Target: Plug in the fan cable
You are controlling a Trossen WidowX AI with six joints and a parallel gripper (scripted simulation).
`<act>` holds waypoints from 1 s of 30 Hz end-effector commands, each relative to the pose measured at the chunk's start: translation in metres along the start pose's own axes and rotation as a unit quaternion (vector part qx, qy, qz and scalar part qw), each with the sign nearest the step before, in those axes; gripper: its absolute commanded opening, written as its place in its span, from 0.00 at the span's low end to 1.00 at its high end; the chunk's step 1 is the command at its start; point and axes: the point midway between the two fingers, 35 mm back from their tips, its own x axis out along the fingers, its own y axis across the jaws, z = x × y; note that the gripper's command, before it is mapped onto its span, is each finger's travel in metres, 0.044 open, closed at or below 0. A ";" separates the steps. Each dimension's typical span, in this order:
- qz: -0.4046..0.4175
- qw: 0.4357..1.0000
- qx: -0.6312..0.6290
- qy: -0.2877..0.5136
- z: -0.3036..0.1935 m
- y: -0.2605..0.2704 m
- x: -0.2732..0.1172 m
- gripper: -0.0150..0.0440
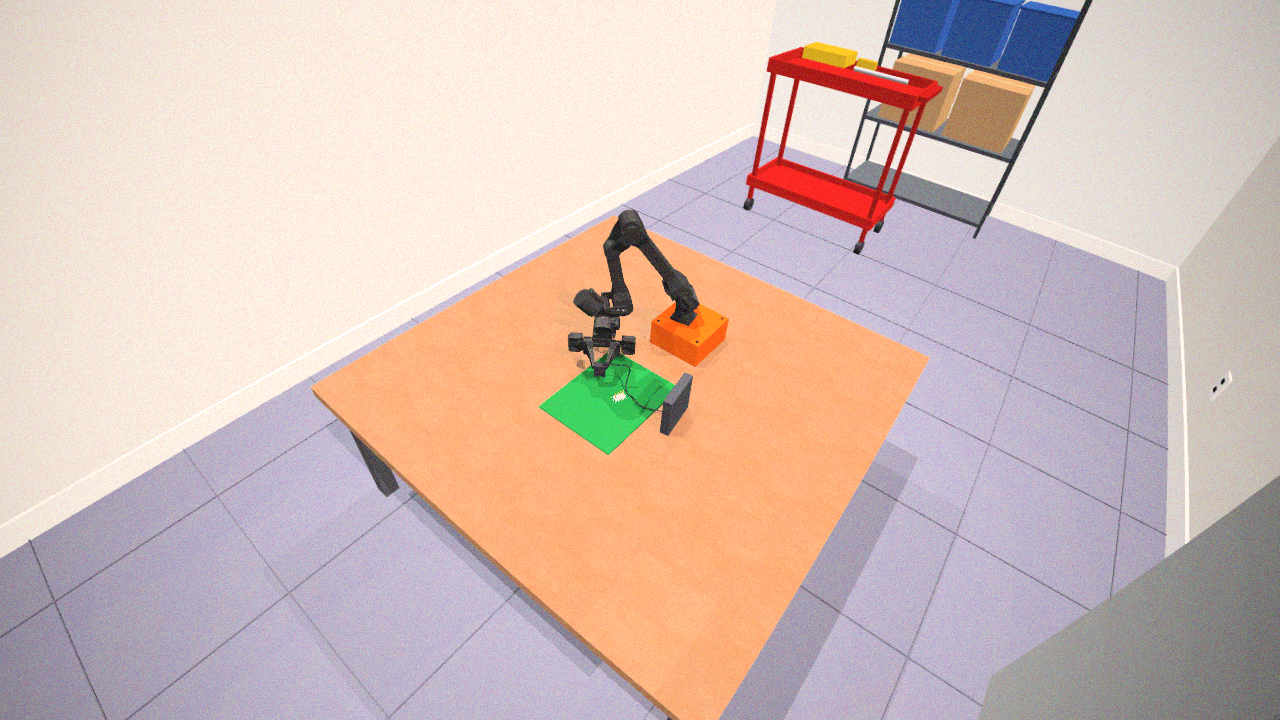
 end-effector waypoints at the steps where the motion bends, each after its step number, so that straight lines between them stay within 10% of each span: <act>1: -0.001 1.000 0.003 0.001 -0.004 0.000 0.001 0.25; 30: -0.001 1.000 0.003 0.002 -0.026 0.000 0.004 0.25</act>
